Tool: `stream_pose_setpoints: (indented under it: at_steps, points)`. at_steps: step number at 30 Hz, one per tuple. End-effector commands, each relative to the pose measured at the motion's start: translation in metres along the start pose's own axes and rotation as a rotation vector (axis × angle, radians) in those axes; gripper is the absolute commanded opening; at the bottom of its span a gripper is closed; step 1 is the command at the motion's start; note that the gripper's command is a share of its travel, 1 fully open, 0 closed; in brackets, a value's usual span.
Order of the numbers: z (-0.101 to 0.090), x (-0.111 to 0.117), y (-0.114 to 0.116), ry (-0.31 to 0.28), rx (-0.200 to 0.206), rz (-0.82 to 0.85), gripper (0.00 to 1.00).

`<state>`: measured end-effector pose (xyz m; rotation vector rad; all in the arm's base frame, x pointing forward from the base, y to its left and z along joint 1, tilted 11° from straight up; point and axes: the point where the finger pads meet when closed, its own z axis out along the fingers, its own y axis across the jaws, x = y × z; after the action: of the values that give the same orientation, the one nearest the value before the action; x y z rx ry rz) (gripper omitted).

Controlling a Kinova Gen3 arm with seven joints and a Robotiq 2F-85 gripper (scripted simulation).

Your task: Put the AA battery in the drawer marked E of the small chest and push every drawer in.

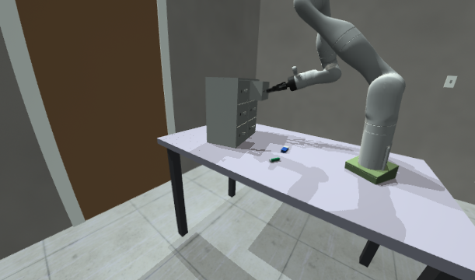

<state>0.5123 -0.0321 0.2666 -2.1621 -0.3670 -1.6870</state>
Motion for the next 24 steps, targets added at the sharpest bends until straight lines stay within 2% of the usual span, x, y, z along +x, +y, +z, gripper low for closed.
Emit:
stream_pose_setpoints:
  at_steps: [1, 8, 18, 24]
  points:
    - [0.000, 0.001, 0.000, 0.002, 0.000, -0.001, 0.33]
    - [-0.002, 0.000, 0.000, 0.002, 0.000, -0.001, 0.33]
    - [-0.041, -0.014, 0.000, 0.002, 0.000, -0.001, 0.33]
    - [-0.047, -0.016, 0.000, 0.002, 0.000, -0.001, 0.33]
